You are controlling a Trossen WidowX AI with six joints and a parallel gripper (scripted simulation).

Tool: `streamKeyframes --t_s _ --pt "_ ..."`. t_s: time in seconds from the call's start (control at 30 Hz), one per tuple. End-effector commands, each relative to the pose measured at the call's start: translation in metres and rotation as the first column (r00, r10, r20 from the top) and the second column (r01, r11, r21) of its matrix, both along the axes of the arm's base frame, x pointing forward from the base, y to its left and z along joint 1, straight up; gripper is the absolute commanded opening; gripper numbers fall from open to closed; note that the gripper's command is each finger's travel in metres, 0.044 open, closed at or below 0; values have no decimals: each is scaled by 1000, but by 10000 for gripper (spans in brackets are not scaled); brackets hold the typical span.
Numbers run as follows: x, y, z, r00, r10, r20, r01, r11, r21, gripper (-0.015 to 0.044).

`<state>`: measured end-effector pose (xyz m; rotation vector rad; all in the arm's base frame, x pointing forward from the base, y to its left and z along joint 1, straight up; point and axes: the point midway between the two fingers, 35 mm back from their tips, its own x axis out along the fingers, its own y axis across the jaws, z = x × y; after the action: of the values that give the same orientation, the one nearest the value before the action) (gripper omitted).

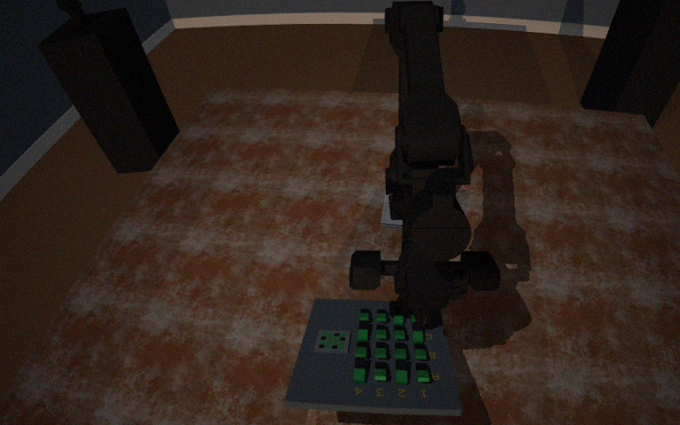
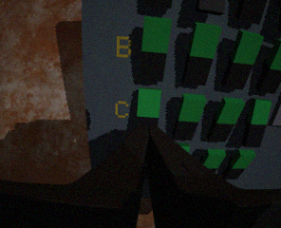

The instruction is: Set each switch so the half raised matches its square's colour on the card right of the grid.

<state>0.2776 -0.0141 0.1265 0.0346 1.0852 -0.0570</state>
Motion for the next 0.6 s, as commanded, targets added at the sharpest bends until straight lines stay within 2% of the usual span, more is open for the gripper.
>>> streamKeyframes --t_s 0.0,0.17,0.37,0.57 --pt "-17 0 39 999 -8 49 9 1000 -4 0" --pt "-19 -1 41 999 -9 50 9 1000 -4 0" --pt "-16 -37 52 999 -9 50 9 1000 -8 0" --pt "-16 -38 53 999 -8 50 9 1000 -8 0"
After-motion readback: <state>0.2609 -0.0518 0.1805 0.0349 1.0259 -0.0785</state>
